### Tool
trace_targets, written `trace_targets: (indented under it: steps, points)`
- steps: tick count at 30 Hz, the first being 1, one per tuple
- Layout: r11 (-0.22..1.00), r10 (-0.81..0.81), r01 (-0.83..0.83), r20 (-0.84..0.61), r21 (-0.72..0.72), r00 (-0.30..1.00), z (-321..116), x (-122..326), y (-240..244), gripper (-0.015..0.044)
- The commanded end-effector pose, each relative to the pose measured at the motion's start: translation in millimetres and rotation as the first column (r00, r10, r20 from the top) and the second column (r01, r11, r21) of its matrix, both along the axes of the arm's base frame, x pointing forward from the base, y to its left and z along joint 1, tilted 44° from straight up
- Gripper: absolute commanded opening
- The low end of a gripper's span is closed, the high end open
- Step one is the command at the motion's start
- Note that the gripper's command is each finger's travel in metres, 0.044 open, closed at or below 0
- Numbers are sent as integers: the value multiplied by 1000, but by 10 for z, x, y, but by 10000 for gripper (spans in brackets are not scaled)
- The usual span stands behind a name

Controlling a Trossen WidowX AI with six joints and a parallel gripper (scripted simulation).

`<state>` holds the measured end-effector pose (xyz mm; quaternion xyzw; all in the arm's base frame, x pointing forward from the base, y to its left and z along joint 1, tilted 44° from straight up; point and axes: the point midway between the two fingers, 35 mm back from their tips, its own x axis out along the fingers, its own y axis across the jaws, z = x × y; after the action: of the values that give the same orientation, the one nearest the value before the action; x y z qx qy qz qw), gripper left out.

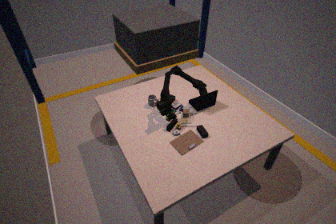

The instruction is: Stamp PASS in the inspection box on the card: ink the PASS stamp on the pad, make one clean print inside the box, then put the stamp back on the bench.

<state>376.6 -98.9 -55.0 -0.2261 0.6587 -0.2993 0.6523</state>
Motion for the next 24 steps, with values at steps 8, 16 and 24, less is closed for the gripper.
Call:
trace_targets:
  steps: [8, 16, 24]
  points:
    - [1000, 0, 0, 1, 0, 1000, 2, 2, 2, 150]
    - [1000, 0, 0, 1, 0, 1000, 2, 2, 2, 97]
    - [1000, 0, 0, 1, 0, 1000, 14, 5, 14, 0]
